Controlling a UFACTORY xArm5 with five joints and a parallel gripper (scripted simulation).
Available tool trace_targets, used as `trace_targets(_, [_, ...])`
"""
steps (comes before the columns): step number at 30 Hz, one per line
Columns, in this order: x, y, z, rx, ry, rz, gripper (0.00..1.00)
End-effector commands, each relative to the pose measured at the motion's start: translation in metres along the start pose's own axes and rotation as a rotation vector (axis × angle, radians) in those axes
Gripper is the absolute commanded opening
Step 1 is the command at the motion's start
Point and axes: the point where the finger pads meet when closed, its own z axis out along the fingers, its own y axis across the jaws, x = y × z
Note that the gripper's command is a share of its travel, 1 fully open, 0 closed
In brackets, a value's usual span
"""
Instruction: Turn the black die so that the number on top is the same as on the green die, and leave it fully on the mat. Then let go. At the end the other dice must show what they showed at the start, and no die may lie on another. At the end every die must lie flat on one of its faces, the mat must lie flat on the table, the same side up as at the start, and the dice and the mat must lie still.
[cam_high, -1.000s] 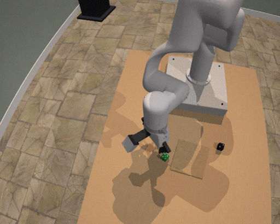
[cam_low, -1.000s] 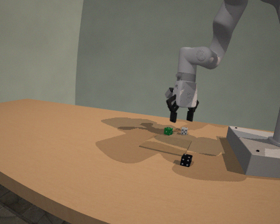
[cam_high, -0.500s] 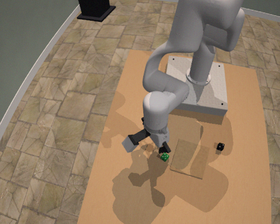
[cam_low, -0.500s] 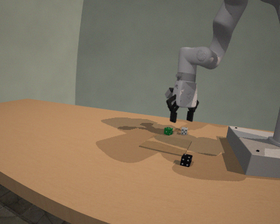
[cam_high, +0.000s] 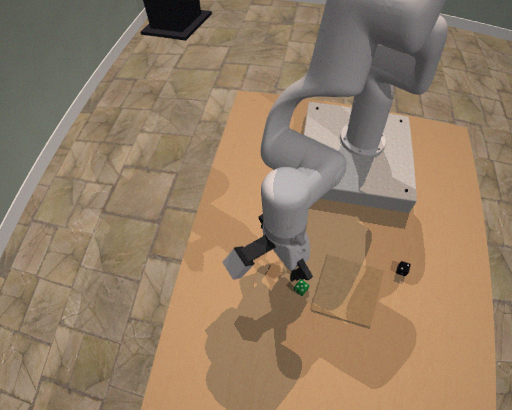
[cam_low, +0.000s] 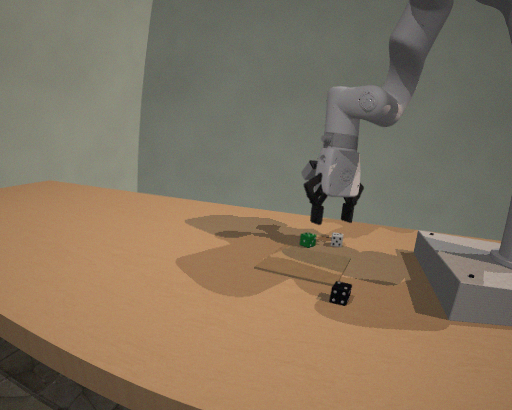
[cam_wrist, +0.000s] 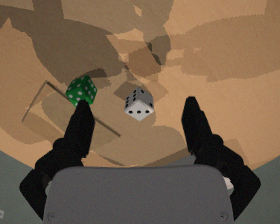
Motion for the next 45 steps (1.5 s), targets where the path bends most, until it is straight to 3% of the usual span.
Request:
trace_targets(1, [0.002, -0.003, -0.001, 0.001, 0.003, 0.0, 1.0])
trace_targets(14, [0.019, -0.056, 0.0, -0.001, 0.002, 0.0, 1.0])
trace_targets(45, [0.022, -0.065, 0.001, -0.002, 0.002, 0.0, 1.0])
